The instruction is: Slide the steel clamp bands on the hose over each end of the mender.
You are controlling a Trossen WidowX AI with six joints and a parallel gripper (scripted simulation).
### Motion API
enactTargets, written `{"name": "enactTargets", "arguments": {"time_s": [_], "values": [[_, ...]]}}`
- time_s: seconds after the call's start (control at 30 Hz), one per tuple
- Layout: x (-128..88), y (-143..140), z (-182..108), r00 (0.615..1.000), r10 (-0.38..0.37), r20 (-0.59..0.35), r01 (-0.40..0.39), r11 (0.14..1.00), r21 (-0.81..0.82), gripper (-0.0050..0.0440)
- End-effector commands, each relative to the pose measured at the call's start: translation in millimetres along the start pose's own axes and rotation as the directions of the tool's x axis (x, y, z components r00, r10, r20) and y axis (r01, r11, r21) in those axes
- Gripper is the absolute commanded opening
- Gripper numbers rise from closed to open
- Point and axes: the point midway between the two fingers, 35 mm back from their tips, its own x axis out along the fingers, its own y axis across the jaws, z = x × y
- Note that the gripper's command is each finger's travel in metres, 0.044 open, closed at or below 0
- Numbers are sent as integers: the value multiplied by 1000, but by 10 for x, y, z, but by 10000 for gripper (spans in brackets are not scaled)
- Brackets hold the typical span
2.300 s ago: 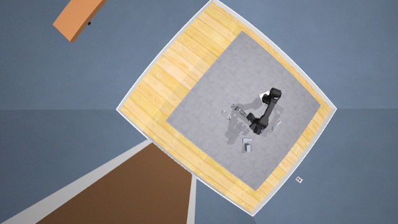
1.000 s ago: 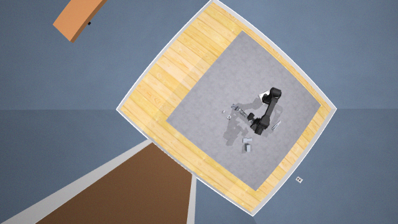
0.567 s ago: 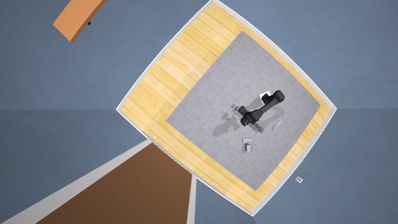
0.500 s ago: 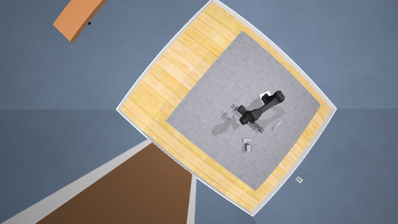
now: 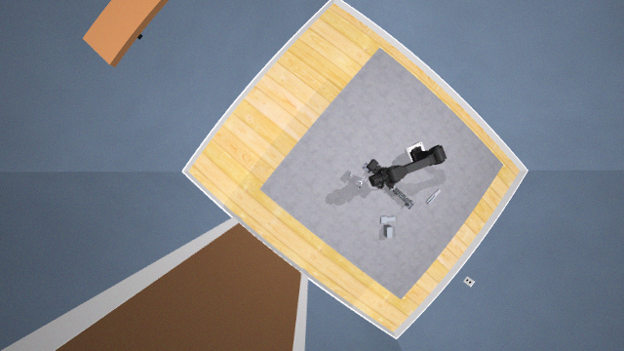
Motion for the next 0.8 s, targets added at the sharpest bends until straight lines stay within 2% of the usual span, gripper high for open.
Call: {"name": "enactTargets", "arguments": {"time_s": [0.0,0.77], "values": [[42,1,-3,1000,8,-5,-8,1000,-1,90],[384,2,-2,1000,8,-5,-8,1000,-1,90]]}}
